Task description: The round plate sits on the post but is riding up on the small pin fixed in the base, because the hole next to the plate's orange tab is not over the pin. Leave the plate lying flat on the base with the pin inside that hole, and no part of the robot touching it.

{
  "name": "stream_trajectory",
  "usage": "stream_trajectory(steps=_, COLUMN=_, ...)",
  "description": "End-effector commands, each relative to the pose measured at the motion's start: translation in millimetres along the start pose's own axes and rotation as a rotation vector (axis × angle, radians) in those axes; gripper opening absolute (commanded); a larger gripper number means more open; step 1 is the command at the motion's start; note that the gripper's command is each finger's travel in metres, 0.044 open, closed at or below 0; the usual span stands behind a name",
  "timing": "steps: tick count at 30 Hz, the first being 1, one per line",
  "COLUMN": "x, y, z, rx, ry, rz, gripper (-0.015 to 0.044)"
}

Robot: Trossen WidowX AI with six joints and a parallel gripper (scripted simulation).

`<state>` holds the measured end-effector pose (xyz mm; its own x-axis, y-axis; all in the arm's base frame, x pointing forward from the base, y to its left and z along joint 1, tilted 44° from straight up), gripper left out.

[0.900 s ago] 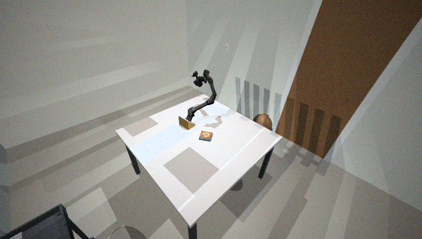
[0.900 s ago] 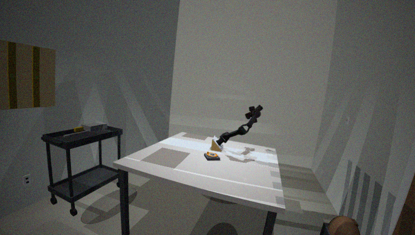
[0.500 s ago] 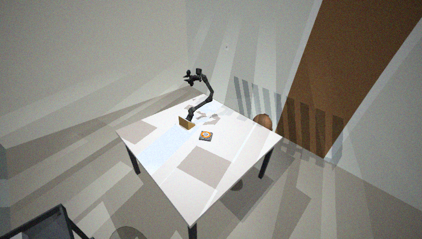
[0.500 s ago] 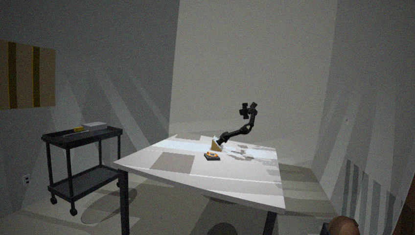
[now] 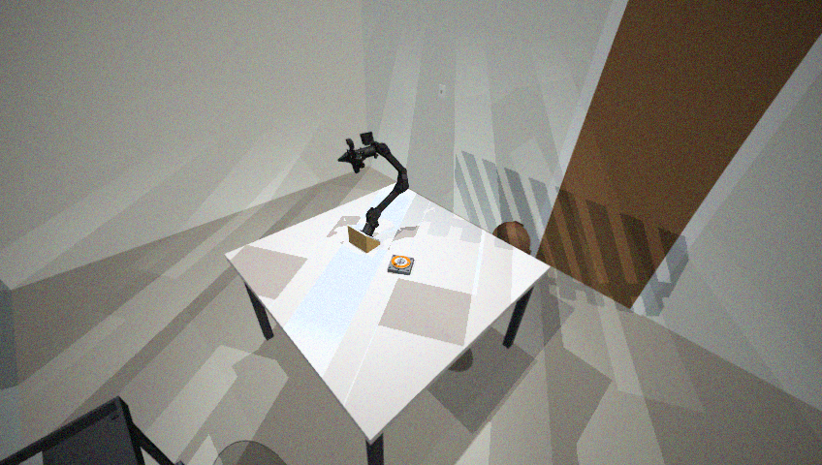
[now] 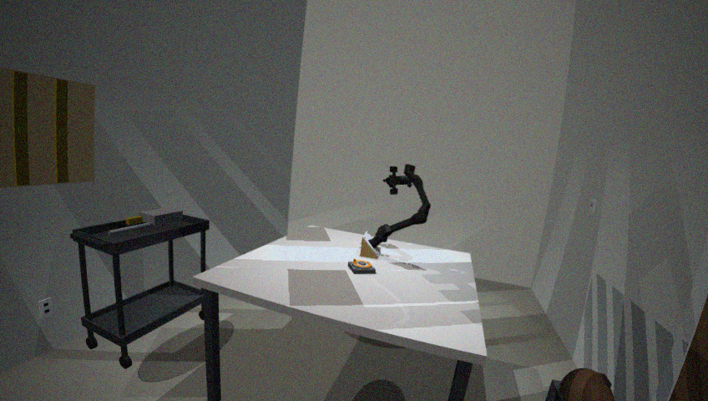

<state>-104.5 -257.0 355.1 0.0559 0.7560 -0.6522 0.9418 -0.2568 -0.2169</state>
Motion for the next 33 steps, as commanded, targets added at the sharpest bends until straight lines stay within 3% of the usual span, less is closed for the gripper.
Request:
stream_trajectory(steps=1, x=6.6, y=58.1, z=29.9, rx=-0.184, ry=0.084, rz=-0.045, gripper=0.0)
stream_trajectory(steps=15, x=53.9, y=213.3, z=57.9, rx=-0.514, ry=0.393, rz=-0.163, gripper=0.0)
stream_trajectory(steps=19, x=89.3, y=265.5, z=56.8, rx=-0.579, ry=0.571, rz=-0.171, gripper=0.0)
stream_trajectory(steps=26, x=155.2, y=328.0, z=43.9, rx=-0.584, ry=0.848, rz=-0.197, gripper=0.0)
stream_trajectory(steps=33, x=224.7, y=362.8, z=24.6, rx=-0.474, ry=1.098, rz=-0.205, gripper=0.0)
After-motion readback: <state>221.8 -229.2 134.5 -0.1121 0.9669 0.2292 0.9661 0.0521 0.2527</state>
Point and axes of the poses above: the point midway between the two fingers, 35 mm back from their tips, its own z axis out along the fingers, its own x axis across the jaws, y = z × x, the point moved 6 cm from there along -z, back along the fingers, and after that the axes turned 9 degrees about z, right-handed, at the moved point
